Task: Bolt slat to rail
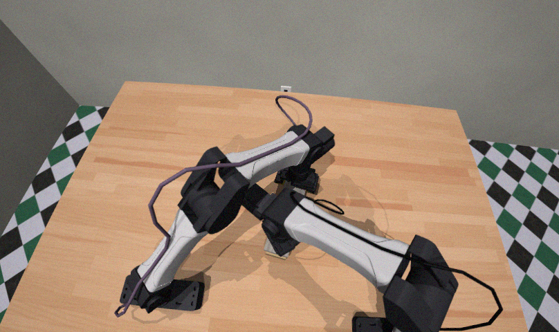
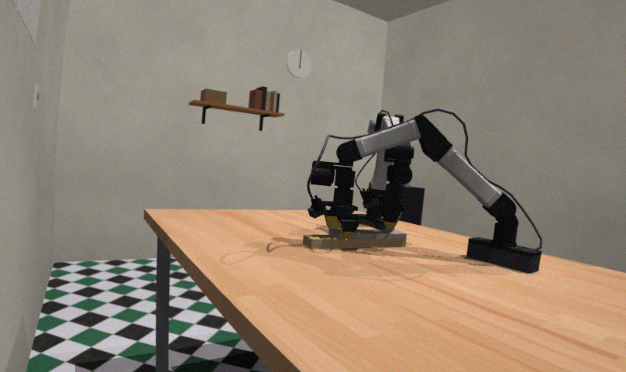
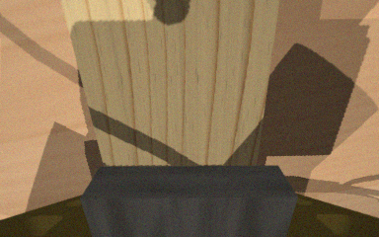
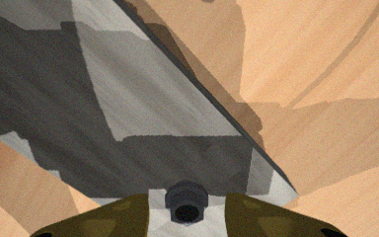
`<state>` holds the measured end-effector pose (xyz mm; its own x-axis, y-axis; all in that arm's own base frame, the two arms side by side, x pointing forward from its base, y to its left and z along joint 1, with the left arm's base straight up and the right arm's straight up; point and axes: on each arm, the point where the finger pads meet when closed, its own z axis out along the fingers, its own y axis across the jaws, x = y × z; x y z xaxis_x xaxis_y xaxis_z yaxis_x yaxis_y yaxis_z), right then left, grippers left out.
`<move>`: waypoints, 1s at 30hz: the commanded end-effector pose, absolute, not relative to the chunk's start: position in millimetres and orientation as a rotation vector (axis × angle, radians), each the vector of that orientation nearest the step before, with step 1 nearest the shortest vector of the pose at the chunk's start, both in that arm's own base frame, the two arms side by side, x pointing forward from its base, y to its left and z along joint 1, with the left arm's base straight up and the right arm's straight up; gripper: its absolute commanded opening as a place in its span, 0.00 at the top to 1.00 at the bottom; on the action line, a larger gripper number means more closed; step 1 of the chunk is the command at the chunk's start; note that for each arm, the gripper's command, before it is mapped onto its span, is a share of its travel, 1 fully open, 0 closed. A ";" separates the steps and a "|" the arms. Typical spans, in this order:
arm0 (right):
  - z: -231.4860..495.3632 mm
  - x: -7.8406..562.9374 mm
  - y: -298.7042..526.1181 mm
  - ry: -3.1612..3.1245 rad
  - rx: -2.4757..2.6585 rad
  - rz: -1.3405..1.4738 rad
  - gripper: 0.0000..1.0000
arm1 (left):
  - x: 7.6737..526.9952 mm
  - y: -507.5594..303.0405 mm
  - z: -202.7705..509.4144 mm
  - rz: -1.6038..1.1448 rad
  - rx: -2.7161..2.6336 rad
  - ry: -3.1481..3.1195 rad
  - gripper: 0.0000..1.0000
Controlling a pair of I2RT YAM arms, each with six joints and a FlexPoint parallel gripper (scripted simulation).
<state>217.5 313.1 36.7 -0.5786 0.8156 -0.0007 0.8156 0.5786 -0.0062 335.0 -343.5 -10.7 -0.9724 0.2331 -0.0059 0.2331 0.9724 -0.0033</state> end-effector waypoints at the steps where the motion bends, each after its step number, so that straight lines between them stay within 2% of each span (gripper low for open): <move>1: 41.5 219.9 315.4 -2.792 -1.445 -0.018 0.64 | 338.0 -345.3 -3.8 -0.025 0.364 3.099 0.33; 9: 42.2 219.8 315.3 -2.837 -1.357 -0.019 0.64 | 338.0 -345.3 -3.8 -0.025 0.364 3.099 0.33; 13: 46.5 219.7 315.0 -3.018 -0.892 -0.024 0.64 | 338.0 -345.3 -3.8 -0.025 0.364 3.099 0.33; 15: 46.5 219.7 315.0 -3.018 -0.892 -0.024 0.64 | 338.0 -345.3 -3.8 -0.025 0.364 3.099 0.33; 19: 51.0 219.8 315.4 -3.127 -0.398 -0.033 0.64 | 338.0 -345.3 -3.8 -0.025 0.364 3.099 0.33; 30: 56.0 220.2 317.5 -3.106 0.580 -0.035 0.64 | 338.0 -345.3 -3.8 -0.025 0.364 3.099 0.33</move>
<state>217.1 311.8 36.7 -0.9972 -0.0750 0.0068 -0.0751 0.9971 -0.0092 335.0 -343.5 -10.7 -0.9724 0.2331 -0.0059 0.2331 0.9724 -0.0033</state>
